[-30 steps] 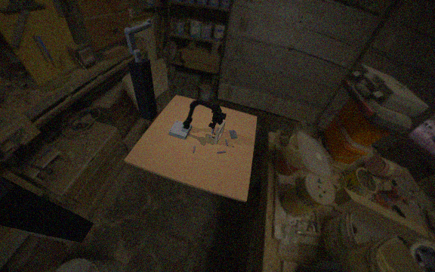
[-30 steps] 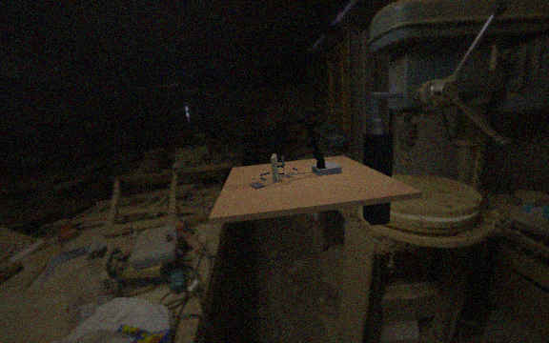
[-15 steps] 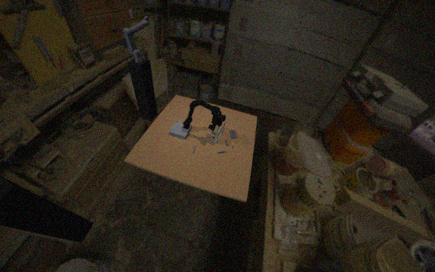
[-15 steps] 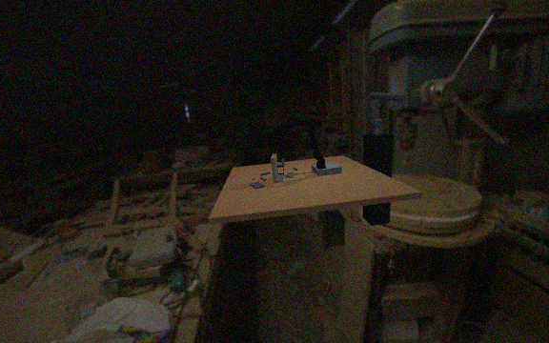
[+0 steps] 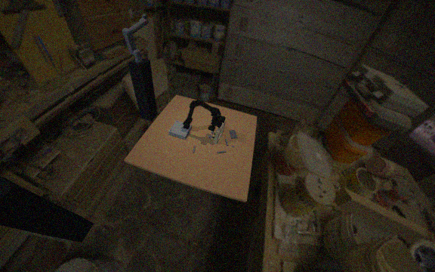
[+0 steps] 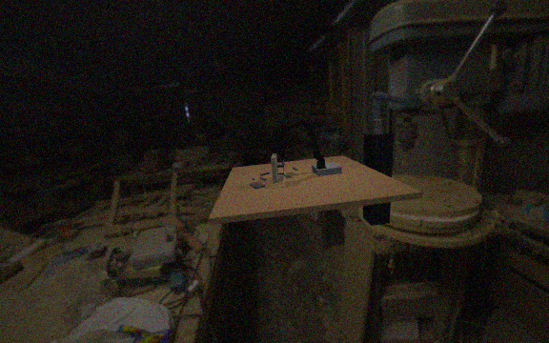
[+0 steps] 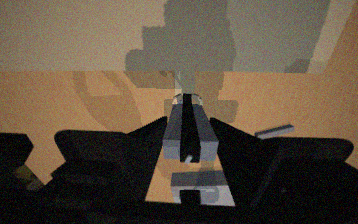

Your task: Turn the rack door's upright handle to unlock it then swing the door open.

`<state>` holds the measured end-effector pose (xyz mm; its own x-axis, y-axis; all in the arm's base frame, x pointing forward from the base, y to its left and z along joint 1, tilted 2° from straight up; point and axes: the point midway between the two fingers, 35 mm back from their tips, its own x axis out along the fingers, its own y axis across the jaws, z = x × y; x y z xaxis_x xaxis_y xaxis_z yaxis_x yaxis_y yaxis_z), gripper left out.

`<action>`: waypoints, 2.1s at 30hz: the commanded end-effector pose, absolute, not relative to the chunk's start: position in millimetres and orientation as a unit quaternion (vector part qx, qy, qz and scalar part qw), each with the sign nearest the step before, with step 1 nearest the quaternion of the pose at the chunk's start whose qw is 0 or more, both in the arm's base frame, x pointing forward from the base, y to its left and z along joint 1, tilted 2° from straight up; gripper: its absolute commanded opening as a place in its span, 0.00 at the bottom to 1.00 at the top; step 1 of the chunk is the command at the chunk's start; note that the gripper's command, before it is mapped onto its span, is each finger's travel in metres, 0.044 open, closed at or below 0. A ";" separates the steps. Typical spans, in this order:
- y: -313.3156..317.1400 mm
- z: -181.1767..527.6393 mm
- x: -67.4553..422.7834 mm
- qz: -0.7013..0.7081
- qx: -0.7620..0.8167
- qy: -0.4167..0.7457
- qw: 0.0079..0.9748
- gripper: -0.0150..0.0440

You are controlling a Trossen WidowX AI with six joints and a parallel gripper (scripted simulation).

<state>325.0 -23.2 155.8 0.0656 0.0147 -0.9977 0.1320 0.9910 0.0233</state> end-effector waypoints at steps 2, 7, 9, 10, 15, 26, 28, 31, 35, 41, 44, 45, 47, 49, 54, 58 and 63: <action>-22.9 154.7 324.5 -0.041 0.055 0.683 0.728 0.45; -22.9 154.7 324.5 -0.041 0.055 0.683 0.728 0.39; -22.9 154.7 324.5 -0.041 0.055 0.683 0.728 0.37; -22.9 154.7 324.5 -0.041 0.055 0.683 0.728 0.36; -22.9 154.7 324.5 -0.041 0.055 0.683 0.728 0.30; -22.9 154.7 324.5 -0.149 0.170 0.667 0.709 0.30; -22.9 154.7 324.5 -0.182 0.205 0.659 0.700 0.30; -22.9 154.7 324.5 -0.230 0.256 0.644 0.683 0.30; -22.9 154.7 324.5 -0.292 0.322 0.618 0.655 0.30; -22.9 154.7 324.5 -0.380 0.415 0.569 0.600 0.30; -22.9 154.6 324.5 -0.421 0.458 0.539 0.568 0.30; -22.9 154.6 324.5 -0.434 0.472 0.528 0.556 0.30; -22.9 154.6 324.5 -0.460 0.499 0.506 0.532 0.30; -22.9 154.6 324.5 -0.484 0.525 0.483 0.507 0.30; -22.9 154.6 324.6 -0.540 0.583 0.420 0.439 0.30; -22.9 154.6 324.5 -0.577 0.622 0.367 0.382 0.30; -22.9 154.6 324.5 -0.583 0.628 0.358 0.372 0.30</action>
